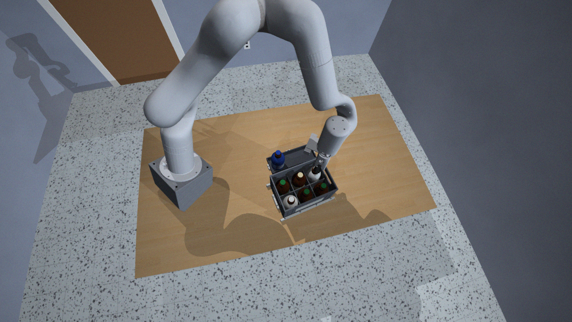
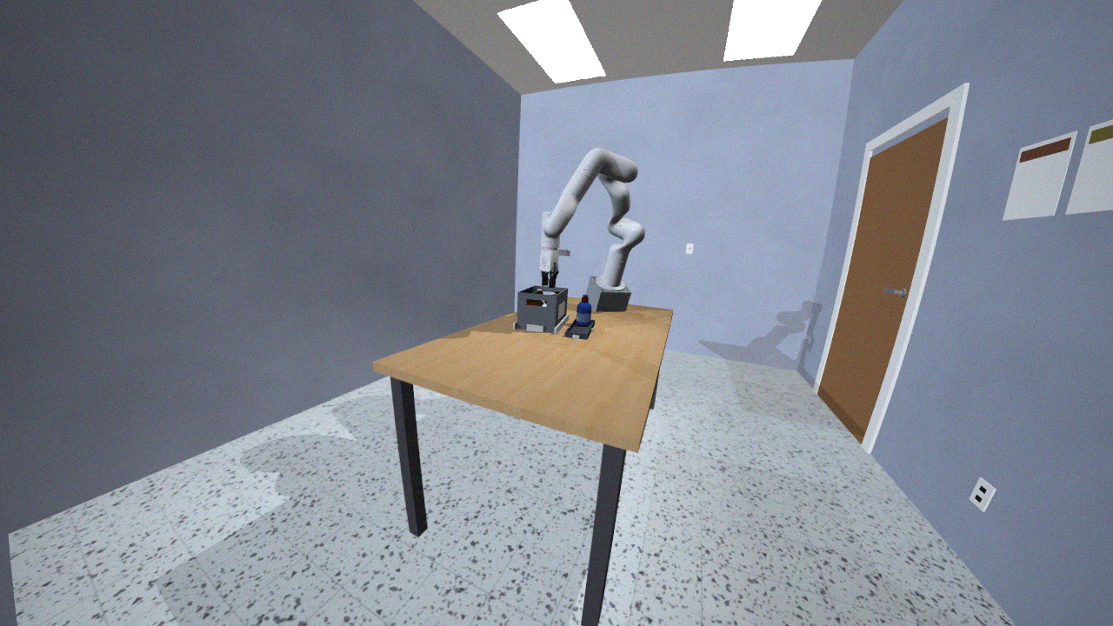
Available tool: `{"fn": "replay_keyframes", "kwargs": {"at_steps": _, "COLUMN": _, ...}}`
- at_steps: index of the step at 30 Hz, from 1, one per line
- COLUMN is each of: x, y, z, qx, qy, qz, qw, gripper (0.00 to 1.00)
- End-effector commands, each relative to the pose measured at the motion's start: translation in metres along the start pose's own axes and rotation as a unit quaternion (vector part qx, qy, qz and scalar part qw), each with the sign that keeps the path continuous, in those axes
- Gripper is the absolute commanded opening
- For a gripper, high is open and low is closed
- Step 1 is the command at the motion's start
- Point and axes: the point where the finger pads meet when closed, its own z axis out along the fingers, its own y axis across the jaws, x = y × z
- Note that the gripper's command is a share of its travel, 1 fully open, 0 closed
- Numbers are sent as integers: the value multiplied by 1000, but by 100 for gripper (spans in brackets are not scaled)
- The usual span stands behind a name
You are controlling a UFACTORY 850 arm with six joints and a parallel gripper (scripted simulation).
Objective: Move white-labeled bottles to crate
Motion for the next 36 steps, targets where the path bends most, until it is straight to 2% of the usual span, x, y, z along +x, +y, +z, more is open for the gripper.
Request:
{"fn": "replay_keyframes", "kwargs": {"at_steps": 1, "x": -1, "y": 0, "z": -11, "qx": 0, "qy": -1, "qz": 0, "qw": 1000, "gripper": 66}}
{"fn": "replay_keyframes", "kwargs": {"at_steps": 18, "x": -1, "y": 0, "z": -20, "qx": 0, "qy": -1, "qz": 0, "qw": 1000, "gripper": 66}}
{"fn": "replay_keyframes", "kwargs": {"at_steps": 19, "x": -1, "y": 0, "z": -20, "qx": 0, "qy": -1, "qz": 0, "qw": 1000, "gripper": 0}}
{"fn": "replay_keyframes", "kwargs": {"at_steps": 36, "x": -1, "y": 0, "z": -20, "qx": 0, "qy": -1, "qz": 0, "qw": 1000, "gripper": 0}}
